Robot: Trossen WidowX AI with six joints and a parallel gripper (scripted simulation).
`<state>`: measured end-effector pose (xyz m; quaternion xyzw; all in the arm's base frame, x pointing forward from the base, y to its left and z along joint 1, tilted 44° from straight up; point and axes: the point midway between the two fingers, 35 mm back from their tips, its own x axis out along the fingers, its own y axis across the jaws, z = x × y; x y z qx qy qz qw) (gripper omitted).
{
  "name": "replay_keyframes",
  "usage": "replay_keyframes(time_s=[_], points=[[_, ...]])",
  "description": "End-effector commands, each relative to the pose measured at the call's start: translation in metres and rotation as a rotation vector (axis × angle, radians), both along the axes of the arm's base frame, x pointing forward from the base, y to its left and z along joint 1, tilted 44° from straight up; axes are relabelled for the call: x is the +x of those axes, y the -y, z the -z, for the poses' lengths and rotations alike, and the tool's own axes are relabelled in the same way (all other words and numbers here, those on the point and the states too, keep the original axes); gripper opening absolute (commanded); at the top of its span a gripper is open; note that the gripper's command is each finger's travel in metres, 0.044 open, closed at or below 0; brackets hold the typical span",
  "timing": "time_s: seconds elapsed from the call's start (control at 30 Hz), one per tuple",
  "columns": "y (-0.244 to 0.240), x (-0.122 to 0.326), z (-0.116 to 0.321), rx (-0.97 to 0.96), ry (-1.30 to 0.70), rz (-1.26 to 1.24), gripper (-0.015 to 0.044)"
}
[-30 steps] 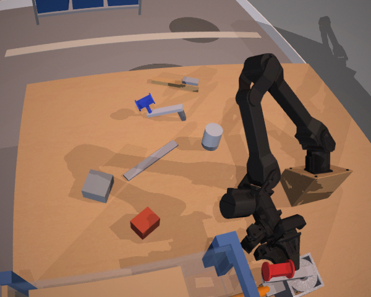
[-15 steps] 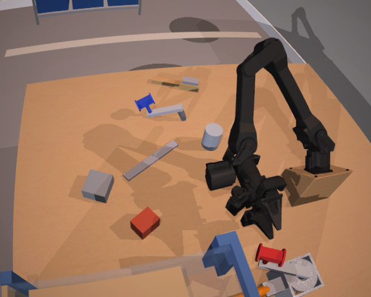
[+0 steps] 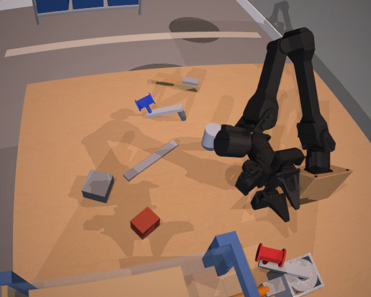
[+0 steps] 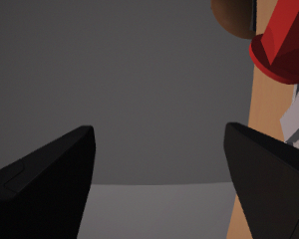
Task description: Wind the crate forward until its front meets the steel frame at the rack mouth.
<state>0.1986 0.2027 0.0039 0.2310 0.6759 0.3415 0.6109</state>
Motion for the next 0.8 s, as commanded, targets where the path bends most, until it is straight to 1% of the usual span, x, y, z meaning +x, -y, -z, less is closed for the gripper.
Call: replay_keyframes(time_s=[0.0,0.47,0.53,0.7,0.73,0.77], points=[[0.0,0.0,0.0,0.0,0.0,0.0,0.024],[0.0,0.0,0.0,0.0,0.0,0.0,0.024],[-0.003,0.001,0.003,-0.041,-0.035,0.008,0.0292],[-0.028,0.003,0.027,-0.364,-0.228,0.078,0.0424],[-0.032,0.002,0.031,-0.434,-0.254,0.094,0.044],[-0.037,0.001,0.035,-0.506,-0.275,0.112,0.044]])
